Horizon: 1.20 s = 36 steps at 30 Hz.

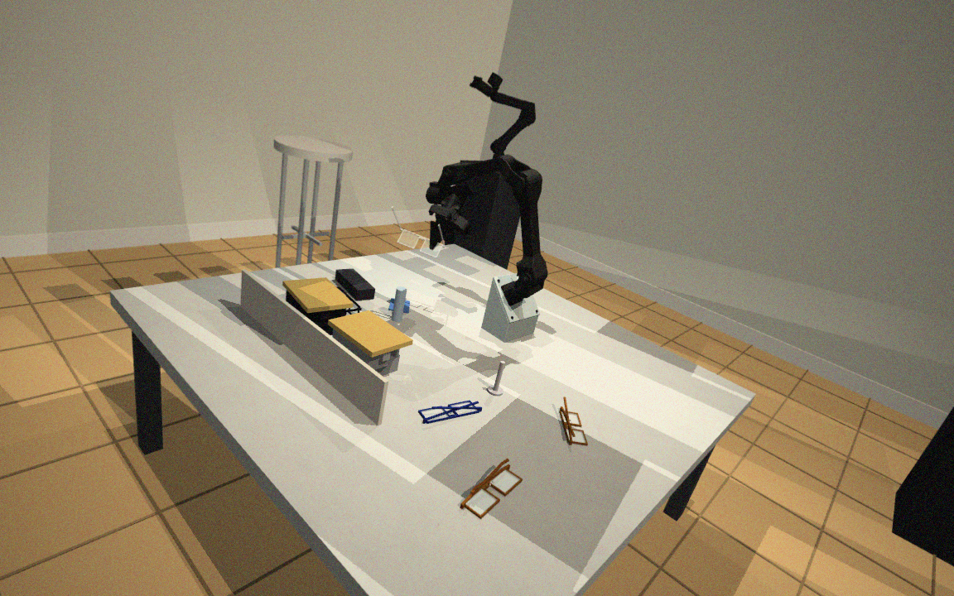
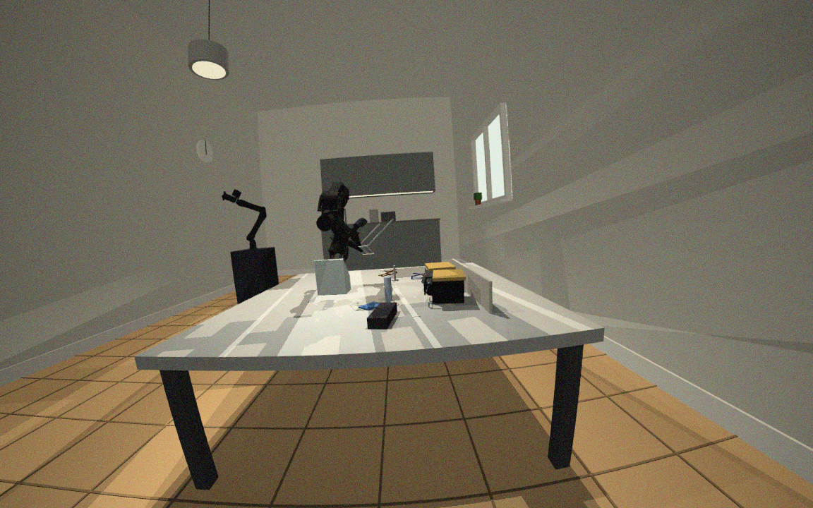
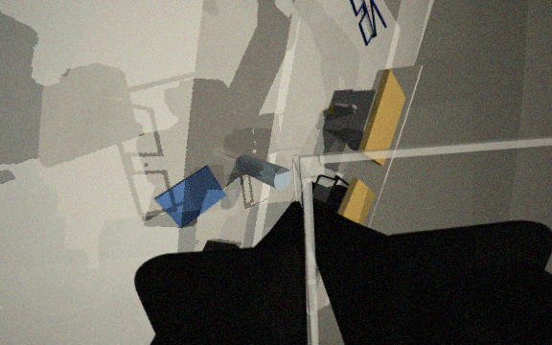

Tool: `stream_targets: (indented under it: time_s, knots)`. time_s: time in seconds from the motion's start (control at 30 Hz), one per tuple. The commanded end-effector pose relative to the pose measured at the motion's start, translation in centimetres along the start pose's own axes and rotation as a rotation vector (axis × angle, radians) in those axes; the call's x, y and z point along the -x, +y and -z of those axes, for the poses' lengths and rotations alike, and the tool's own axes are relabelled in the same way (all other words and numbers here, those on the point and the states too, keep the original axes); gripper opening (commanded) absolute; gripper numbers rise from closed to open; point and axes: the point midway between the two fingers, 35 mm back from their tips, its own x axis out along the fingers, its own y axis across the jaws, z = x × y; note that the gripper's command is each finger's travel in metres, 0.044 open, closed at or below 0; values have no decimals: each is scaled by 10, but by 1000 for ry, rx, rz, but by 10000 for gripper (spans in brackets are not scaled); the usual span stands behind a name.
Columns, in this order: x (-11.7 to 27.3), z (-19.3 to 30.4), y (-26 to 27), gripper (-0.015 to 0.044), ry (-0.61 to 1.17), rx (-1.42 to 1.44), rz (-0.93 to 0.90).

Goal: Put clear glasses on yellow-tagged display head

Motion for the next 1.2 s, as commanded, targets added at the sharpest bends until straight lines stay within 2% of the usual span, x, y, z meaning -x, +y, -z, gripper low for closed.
stream_targets:
  time_s: [0.0,0.13,1.17]
  knots:
    - [10,2,13,0,25,-103,54]
    - [16,1,23,0,36,-173,91]
    - [10,-1,18,0,24,-89,59]
